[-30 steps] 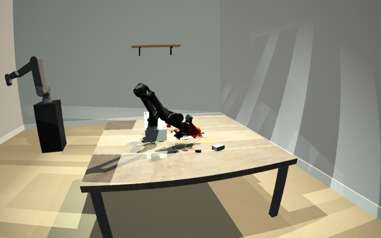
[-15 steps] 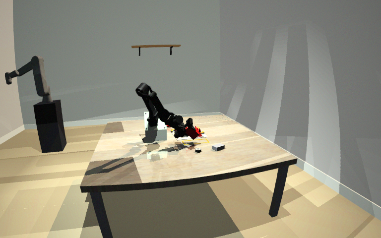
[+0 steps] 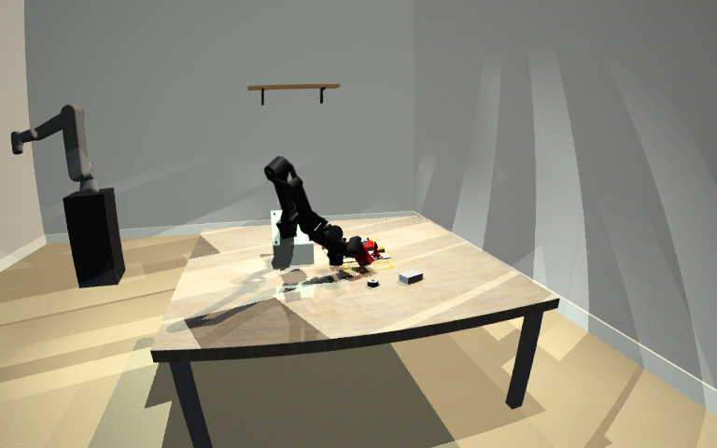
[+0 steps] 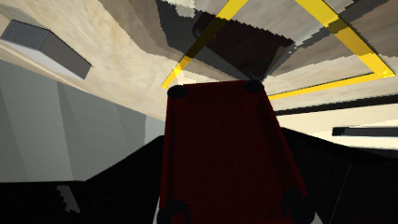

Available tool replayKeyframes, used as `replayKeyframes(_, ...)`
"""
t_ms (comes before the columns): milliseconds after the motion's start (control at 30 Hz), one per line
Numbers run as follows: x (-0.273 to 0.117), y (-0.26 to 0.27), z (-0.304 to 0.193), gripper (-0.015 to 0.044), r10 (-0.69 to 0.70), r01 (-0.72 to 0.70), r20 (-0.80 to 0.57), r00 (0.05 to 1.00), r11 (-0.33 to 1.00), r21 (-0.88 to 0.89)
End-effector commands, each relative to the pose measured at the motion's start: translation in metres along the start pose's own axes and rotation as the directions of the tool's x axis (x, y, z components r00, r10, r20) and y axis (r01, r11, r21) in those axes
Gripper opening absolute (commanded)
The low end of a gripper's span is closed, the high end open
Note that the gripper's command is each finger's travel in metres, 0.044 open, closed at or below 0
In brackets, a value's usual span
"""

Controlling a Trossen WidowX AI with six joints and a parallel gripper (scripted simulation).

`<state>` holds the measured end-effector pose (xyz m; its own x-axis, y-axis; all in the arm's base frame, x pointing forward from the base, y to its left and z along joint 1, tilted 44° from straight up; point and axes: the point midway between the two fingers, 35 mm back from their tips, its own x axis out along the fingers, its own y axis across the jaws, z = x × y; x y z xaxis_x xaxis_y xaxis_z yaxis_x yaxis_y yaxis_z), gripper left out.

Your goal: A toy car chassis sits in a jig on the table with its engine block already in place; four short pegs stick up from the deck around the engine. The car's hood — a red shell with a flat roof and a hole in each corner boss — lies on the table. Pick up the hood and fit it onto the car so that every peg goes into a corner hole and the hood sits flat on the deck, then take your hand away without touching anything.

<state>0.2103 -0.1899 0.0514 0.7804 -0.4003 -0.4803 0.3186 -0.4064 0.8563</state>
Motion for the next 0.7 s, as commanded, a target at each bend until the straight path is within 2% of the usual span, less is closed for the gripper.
replayKeyframes(0, 0.0003, -0.0029, 0.002, 0.0, -0.004, 0.004, -0.002, 1.0, 0.998, 0.057)
replayKeyframes(133, -0.0001, -0.0006, -0.0001, 0.0, -0.003, 0.003, 0.004, 1.0, 1.0, -0.01)
replayKeyframes(667, 0.0002, -0.0004, -0.0003, 0.042, 0.001, -0.001, -0.006, 1.0, 1.0, 0.02)
